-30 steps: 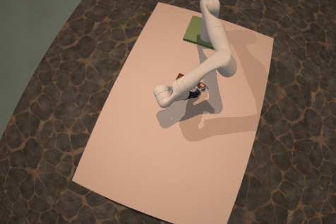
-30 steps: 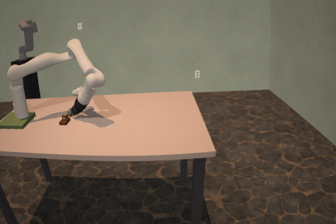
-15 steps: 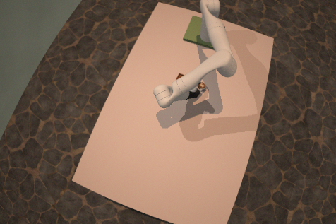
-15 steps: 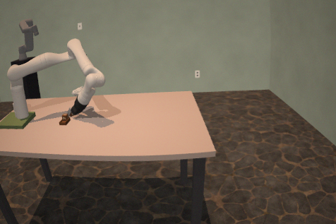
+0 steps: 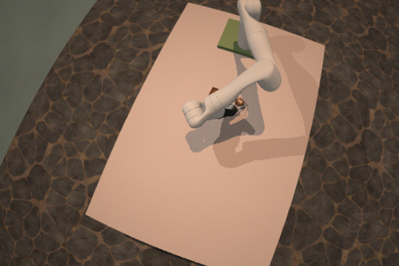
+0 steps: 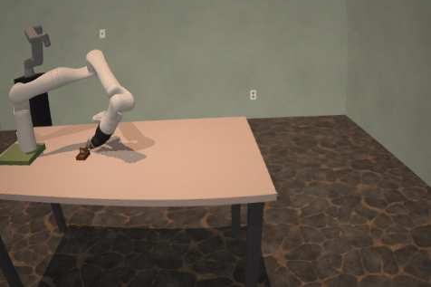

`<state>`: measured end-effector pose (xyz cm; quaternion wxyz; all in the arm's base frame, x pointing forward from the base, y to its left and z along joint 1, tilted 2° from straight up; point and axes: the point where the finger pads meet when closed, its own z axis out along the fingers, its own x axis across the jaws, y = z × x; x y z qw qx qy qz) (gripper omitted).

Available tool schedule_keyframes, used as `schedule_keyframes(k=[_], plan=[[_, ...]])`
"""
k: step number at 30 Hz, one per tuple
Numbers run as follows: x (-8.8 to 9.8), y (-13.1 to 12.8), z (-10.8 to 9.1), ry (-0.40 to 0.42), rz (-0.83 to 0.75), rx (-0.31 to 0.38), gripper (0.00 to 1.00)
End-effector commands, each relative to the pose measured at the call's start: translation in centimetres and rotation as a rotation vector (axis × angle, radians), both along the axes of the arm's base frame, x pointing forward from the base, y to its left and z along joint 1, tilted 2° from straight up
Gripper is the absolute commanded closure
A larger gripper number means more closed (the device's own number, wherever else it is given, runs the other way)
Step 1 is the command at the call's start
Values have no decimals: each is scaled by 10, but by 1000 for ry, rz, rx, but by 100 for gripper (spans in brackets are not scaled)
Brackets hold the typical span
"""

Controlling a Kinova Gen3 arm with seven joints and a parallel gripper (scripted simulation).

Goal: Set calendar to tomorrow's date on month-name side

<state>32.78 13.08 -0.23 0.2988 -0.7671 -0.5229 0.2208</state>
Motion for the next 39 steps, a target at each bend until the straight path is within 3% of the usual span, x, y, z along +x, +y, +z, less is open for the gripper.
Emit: schedule_keyframes(k=[1,19,32,39], plan=[[0,0,1,-1,0,1,0],[0,1,15,-1,0,1,0],[0,2,58,-1,0,1,0],[-1,2,67,-1,0,1,0]])
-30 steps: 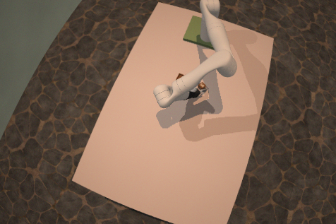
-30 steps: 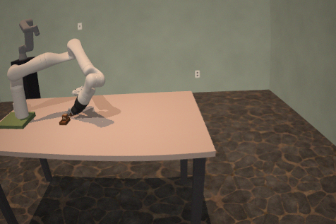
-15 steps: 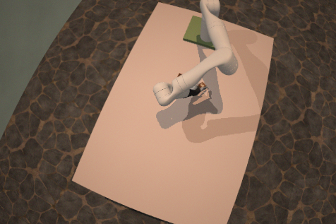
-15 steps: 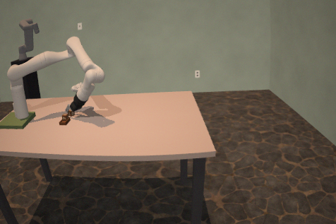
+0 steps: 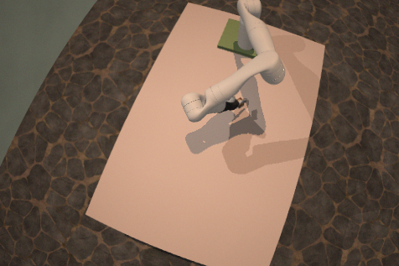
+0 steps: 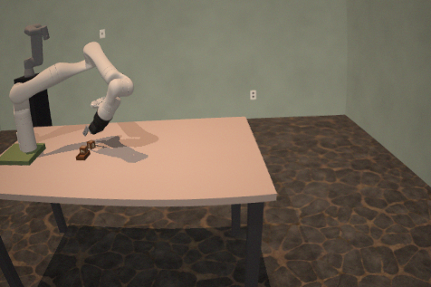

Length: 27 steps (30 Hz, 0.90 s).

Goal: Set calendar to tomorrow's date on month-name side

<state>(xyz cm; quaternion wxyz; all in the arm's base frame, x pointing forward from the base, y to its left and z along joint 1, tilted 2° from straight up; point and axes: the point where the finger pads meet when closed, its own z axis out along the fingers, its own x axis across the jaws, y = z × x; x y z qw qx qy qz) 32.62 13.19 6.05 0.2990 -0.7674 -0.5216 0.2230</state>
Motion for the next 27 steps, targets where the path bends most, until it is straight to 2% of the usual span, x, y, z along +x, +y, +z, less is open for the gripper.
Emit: schedule_keyframes(k=[1,8,14,22,27], plan=[[1,1,5,-6,1,4,0],[1,1,6,-8,1,3,0],[1,2,6,-41,3,-11,0],[-1,3,7,-199,8,-72,0],[-1,2,8,-248,8,-89,0]])
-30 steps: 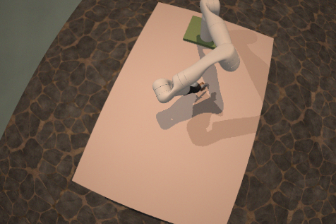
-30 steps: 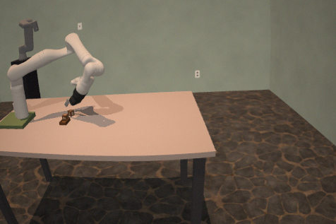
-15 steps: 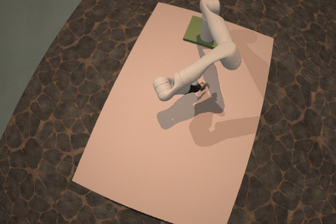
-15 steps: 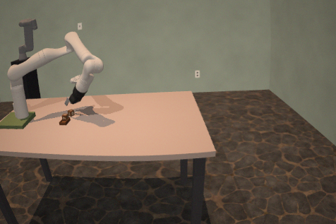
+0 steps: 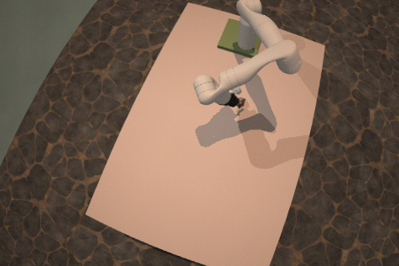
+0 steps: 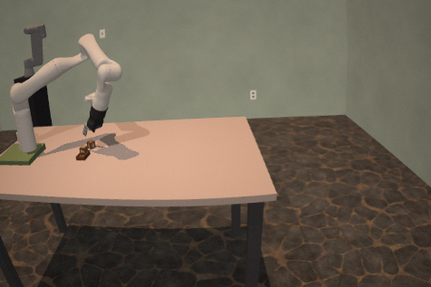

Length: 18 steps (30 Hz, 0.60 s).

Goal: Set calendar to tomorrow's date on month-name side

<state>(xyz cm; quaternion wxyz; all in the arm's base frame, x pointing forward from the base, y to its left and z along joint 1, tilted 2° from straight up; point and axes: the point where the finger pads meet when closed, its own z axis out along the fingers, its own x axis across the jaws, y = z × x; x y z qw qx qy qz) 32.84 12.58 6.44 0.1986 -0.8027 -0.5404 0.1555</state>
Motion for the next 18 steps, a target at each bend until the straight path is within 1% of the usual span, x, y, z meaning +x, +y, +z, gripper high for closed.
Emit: schedule_keyframes(k=[1,6,9,18], plan=[[-3,8,4,-14,13,5,0],[-3,8,4,-16,13,4,0],[-4,9,4,-39,15,-5,0],[-5,10,4,-218,21,-75,0]])
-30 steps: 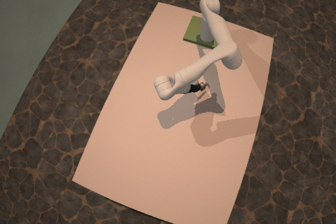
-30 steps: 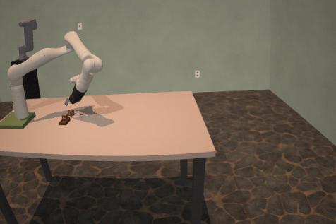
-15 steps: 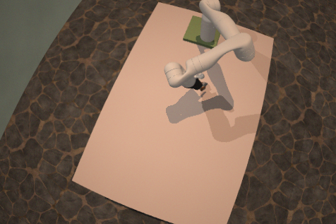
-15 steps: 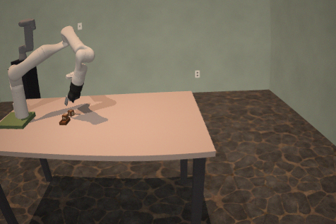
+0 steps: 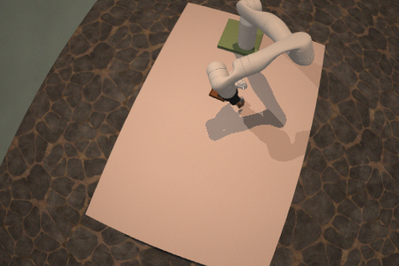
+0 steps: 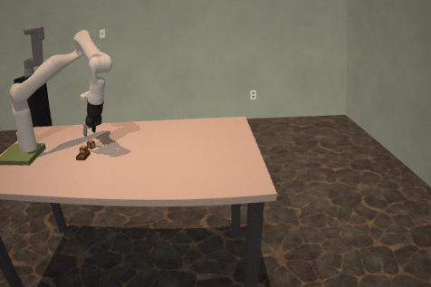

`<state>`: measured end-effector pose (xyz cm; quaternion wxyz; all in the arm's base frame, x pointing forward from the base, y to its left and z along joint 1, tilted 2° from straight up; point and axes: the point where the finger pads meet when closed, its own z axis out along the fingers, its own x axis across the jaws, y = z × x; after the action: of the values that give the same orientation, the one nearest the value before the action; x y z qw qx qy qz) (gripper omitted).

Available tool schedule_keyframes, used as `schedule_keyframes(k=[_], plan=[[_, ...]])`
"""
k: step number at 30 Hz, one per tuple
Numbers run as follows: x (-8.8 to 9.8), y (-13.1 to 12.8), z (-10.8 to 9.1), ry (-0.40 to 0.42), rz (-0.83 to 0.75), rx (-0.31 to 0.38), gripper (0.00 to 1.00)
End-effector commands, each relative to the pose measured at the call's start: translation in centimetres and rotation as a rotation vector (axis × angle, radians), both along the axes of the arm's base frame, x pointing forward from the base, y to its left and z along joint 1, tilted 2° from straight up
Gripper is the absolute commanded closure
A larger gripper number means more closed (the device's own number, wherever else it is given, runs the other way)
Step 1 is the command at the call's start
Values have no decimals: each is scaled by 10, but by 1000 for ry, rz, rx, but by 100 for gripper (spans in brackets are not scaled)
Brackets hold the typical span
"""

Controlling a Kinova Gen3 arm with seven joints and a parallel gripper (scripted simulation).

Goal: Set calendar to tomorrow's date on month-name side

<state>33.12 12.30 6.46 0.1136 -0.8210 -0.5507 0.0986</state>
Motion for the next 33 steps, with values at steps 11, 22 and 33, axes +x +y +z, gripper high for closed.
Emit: schedule_keyframes(k=[11,22,33], plan=[[-9,12,5,-70,22,-15,0],[-11,14,4,-228,29,-80,0],[-12,13,6,-307,30,-108,0]])
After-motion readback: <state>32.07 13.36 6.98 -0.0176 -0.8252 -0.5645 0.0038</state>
